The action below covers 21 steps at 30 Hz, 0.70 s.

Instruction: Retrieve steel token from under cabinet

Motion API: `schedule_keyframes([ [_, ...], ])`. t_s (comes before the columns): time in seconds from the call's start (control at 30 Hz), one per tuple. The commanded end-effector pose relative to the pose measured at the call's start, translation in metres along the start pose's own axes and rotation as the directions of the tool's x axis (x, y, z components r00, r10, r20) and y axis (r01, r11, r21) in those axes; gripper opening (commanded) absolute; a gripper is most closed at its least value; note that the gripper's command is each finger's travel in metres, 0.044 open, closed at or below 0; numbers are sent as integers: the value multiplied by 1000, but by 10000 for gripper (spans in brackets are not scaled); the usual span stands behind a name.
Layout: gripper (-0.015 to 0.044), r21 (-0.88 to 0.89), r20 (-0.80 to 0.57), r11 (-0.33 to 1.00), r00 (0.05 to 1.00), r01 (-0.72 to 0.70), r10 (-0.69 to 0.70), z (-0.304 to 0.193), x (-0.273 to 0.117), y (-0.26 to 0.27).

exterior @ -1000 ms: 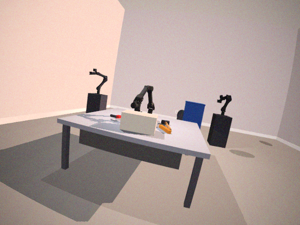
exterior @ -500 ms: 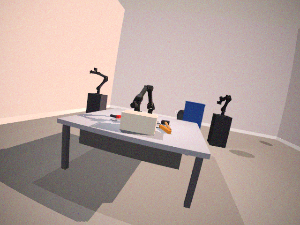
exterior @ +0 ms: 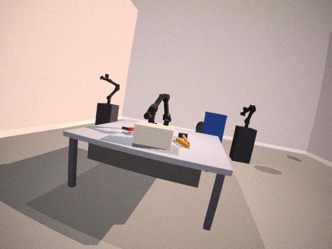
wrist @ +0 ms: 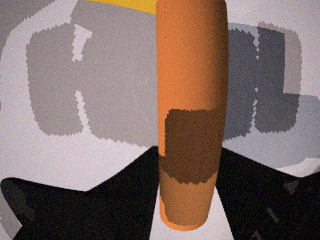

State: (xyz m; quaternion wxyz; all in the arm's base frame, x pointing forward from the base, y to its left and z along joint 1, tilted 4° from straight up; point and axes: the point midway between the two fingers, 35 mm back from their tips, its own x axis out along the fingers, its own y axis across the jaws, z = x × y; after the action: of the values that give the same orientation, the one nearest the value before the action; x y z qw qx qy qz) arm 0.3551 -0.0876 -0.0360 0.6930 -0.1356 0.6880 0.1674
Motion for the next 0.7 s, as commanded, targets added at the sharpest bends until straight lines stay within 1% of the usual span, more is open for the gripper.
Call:
schedule_keyframes([
  [0.0,0,0,-3,1000,1000,-2,2,-8,1,0],
  [0.67,0,0,-6,1000,1000,-2,2,-34,1,-1],
])
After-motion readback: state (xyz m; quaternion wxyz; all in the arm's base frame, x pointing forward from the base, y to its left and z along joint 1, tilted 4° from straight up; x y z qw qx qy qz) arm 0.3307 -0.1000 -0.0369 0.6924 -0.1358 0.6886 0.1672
